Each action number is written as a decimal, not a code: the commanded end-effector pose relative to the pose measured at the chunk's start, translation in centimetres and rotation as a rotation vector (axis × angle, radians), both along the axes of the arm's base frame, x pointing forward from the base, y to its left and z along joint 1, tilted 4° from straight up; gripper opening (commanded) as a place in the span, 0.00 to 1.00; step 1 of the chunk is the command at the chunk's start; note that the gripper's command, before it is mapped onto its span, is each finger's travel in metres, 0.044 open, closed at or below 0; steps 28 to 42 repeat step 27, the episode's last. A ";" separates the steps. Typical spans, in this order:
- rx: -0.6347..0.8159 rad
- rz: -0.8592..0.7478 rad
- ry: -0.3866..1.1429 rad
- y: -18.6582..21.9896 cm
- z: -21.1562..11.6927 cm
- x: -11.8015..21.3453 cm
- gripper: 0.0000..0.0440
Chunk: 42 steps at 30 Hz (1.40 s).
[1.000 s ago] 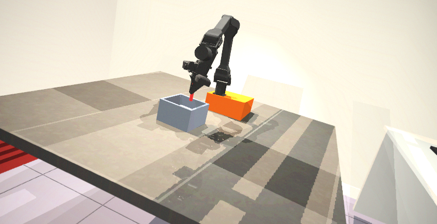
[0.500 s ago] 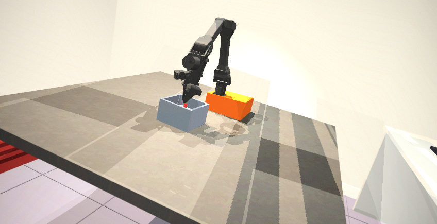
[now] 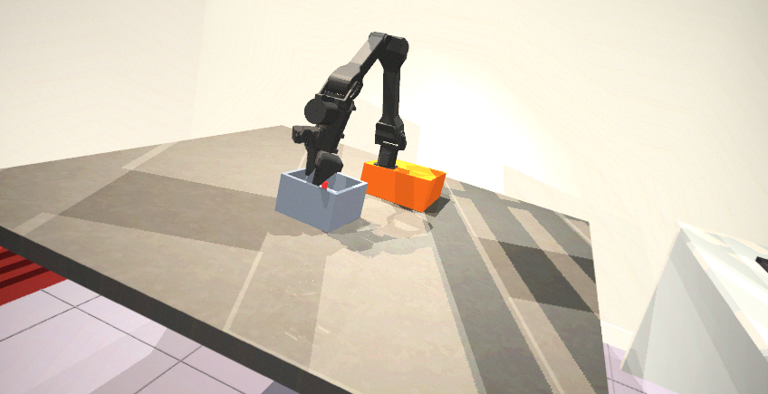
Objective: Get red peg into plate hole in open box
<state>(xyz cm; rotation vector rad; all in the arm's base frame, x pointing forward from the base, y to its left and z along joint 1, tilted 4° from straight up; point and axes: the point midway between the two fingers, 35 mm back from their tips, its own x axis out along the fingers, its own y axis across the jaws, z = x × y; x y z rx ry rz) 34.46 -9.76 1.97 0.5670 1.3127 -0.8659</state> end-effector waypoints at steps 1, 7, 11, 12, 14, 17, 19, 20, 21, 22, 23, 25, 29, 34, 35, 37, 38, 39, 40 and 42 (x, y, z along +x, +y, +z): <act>-0.033 -0.006 -0.066 -1.2 0.6 2.0 1.00; -0.073 -0.019 -0.117 -3.2 1.5 3.2 1.00; -0.102 -0.032 -0.155 -4.6 2.2 4.0 1.00; -0.110 -0.035 -0.164 -4.9 2.4 4.2 1.00; -0.111 -0.036 -0.165 -4.9 2.4 4.3 1.00; -0.111 -0.036 -0.166 -5.0 2.4 4.3 1.00; -0.112 -0.036 -0.166 -5.0 2.4 4.3 1.00; -0.112 -0.036 -0.167 -5.0 2.4 4.3 1.00; -0.112 -0.036 -0.167 -5.0 2.4 4.3 1.00; -0.112 -0.036 -0.167 -5.0 2.4 4.3 1.00; -0.112 -0.036 -0.167 -5.0 2.4 4.3 1.00; -0.112 -0.036 -0.167 -5.0 2.4 4.3 1.00; -0.112 -0.037 -0.167 -5.0 2.4 4.3 1.00; -0.112 -0.037 -0.167 -5.0 2.4 4.3 1.00; -0.112 -0.037 -0.167 -5.0 2.4 4.3 1.00; -0.112 -0.037 -0.167 -5.0 2.4 4.3 1.00; -0.112 -0.037 -0.167 -5.0 2.4 4.3 1.00; -0.112 -0.037 -0.167 -5.0 2.4 4.3 1.00; -0.112 -0.037 -0.167 -5.0 2.4 4.3 1.00; -0.112 -0.037 -0.167 -5.0 2.4 4.3 1.00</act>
